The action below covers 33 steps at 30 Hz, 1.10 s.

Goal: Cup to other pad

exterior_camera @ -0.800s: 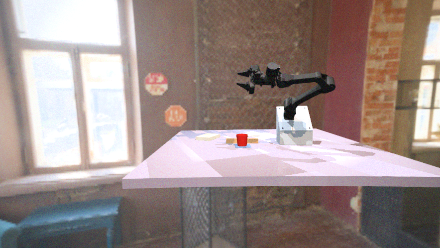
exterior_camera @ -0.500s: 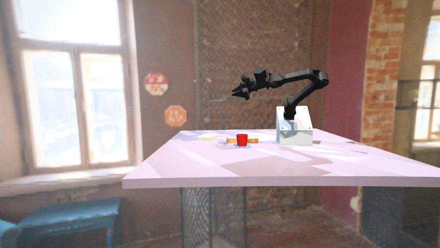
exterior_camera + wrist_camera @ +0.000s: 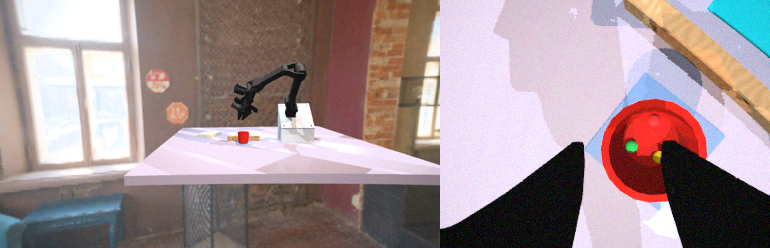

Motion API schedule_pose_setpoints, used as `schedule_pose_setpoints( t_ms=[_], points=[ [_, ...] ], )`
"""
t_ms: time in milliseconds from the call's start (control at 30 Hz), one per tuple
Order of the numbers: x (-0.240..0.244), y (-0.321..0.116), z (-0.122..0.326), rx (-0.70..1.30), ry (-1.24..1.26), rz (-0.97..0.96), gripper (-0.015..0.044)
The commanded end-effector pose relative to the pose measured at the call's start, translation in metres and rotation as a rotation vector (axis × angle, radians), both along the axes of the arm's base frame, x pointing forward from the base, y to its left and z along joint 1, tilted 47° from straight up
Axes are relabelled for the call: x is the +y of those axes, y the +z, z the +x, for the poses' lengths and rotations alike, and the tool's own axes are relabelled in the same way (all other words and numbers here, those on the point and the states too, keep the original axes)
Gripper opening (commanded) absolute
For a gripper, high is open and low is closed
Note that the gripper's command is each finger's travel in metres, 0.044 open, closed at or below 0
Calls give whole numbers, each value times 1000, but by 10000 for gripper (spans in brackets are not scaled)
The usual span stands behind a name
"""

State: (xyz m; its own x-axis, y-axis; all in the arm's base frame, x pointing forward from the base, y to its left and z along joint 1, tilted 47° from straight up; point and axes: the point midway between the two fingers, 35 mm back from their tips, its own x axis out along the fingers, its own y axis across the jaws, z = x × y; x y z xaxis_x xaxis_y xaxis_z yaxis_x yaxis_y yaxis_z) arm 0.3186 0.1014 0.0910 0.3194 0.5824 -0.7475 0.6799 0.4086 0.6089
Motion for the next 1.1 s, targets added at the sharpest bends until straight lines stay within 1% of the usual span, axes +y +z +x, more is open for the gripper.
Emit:
schedule_pose_setpoints(
  t_ms=[0,533,1067],
  points=[
    [29,-40,-37,688,-226,237,148],
    [30,-42,-41,689,-226,237,148],
    [48,-60,-41,689,-227,235,148]
  ],
)
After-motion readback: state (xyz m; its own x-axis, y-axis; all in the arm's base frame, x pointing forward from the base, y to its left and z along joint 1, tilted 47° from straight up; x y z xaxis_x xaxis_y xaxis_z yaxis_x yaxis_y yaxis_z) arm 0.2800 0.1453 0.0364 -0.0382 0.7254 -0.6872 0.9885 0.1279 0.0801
